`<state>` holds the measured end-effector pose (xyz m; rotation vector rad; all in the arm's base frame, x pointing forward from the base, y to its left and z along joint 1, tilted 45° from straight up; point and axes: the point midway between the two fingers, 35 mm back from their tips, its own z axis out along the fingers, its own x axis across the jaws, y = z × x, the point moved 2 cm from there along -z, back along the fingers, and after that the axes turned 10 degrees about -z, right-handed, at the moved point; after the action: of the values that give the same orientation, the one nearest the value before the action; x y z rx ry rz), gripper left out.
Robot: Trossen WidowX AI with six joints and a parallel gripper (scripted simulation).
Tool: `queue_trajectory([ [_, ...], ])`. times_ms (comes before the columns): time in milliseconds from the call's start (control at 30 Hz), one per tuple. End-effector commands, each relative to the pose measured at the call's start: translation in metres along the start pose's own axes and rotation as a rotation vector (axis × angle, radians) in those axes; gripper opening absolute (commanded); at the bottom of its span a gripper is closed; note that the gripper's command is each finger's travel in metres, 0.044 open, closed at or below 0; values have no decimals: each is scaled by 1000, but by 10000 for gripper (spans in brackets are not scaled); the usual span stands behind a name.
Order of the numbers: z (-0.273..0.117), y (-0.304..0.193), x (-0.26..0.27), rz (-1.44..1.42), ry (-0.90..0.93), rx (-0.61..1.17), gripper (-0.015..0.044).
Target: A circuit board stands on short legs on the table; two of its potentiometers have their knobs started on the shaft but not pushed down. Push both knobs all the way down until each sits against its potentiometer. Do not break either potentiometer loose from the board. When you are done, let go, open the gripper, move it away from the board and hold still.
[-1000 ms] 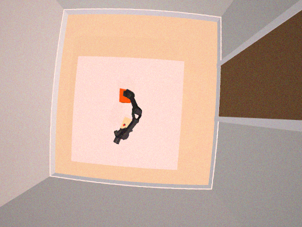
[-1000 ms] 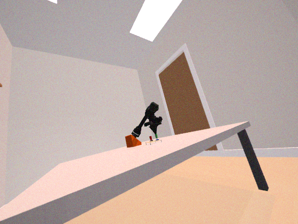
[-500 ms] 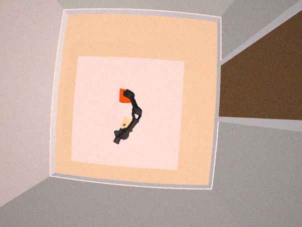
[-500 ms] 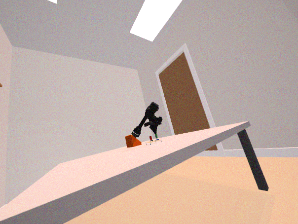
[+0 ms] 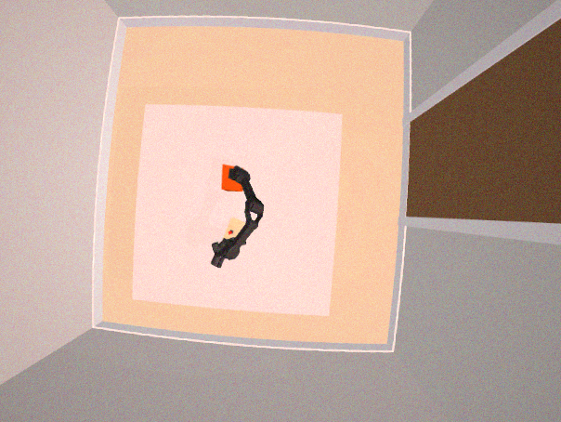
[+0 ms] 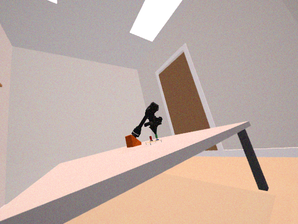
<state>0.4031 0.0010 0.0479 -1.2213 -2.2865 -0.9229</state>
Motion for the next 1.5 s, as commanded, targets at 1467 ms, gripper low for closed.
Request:
queue_trajectory([
  [1467,-13,3,2,-14,1,7,0],
])
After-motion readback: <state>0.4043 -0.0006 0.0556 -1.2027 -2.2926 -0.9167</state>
